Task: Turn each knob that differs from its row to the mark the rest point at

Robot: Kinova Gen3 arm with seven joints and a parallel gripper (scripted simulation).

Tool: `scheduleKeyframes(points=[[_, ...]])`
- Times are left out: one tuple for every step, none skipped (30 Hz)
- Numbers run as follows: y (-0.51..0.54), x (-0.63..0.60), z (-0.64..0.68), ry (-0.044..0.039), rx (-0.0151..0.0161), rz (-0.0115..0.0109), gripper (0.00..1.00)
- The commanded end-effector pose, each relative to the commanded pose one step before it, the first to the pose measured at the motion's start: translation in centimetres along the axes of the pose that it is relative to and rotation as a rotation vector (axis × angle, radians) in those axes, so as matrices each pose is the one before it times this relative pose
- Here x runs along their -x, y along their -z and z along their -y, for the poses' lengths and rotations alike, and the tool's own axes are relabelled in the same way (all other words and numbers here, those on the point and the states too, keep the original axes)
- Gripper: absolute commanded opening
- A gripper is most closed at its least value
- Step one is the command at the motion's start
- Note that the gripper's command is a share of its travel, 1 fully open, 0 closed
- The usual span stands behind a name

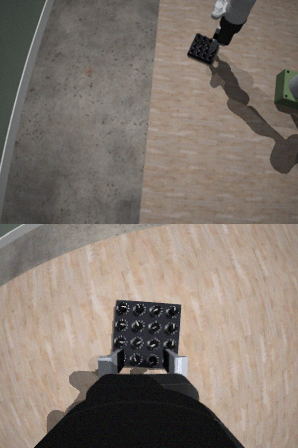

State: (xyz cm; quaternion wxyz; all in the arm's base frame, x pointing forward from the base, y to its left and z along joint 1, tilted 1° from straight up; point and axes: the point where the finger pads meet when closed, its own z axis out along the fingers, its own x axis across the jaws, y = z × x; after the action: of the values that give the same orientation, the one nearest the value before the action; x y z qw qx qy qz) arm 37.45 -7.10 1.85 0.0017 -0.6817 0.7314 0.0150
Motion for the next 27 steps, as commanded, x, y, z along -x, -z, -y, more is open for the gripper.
scheduleKeyframes(points=[[0.150, 0.126, 0.338, -0.01348, -0.01239, -0.00171, 1.00], [0.013, -0.005, 0.050, 0.00017, -0.00080, -0.00013, 1.00], [0.000, 0.000, 0.000, 0.00000, 0.00000, 0.00000, 1.00], [-0.104, 0.180, -0.355, -0.00936, 0.00350, 0.00113, 1.00], [0.007, 0.003, 0.030, -0.00023, -0.00057, -0.00006, 1.00], [0.026, -0.009, 0.099, 0.00033, -0.00159, -0.00023, 1.00], [0.018, -0.006, 0.068, 0.00022, -0.00109, -0.00016, 1.00], [0.005, -0.002, 0.018, 0.00006, -0.00029, -0.00004, 1.00], [0.000, 0.000, 0.000, 0.00000, 0.00000, 0.00000, 1.00], [-0.093, 0.156, -0.323, -0.00843, 0.00317, 0.00094, 1.00], [0.010, 0.002, 0.041, -0.00016, -0.00074, -0.00008, 1.00], [0.031, -0.009, 0.122, 0.00040, -0.00195, -0.00025, 1.00], [0.021, -0.006, 0.083, 0.00027, -0.00133, -0.00017, 1.00], [0.005, -0.002, 0.022, 0.00007, -0.00034, -0.00004, 1.00], [-0.082, 0.135, -0.290, -0.00752, 0.00284, 0.00079, 1.00], [0.000, 0.000, 0.000, 0.00000, 0.00000, 0.00000, 1.00], [0.000, 0.000, 0.000, 0.00000, 0.00000, 0.00000, 1.00], [0.057, -0.011, 0.225, 0.00048, -0.00368, -0.00042, 1.00], [0.009, -0.002, 0.037, 0.00012, -0.00059, -0.00007, 1.00], [-0.072, 0.116, -0.258, -0.00665, 0.00252, 0.00066, 1.00], [0.005, 0.003, 0.020, -0.00017, -0.00039, -0.00003, 1.00], [0.018, -0.004, 0.070, 0.00023, -0.00112, -0.00012, 1.00], [0.012, -0.003, 0.048, 0.00016, -0.00077, -0.00008, 1.00], [0.003, -0.001, 0.013, 0.00004, -0.00021, -0.00002, 1.00], [-0.062, 0.099, -0.227, -0.00582, 0.00221, 0.00054, 1.00], [0.007, 0.002, 0.028, -0.00011, -0.00051, -0.00004, 1.00], [0.021, -0.004, 0.084, 0.00028, -0.00134, -0.00014, 1.00]])
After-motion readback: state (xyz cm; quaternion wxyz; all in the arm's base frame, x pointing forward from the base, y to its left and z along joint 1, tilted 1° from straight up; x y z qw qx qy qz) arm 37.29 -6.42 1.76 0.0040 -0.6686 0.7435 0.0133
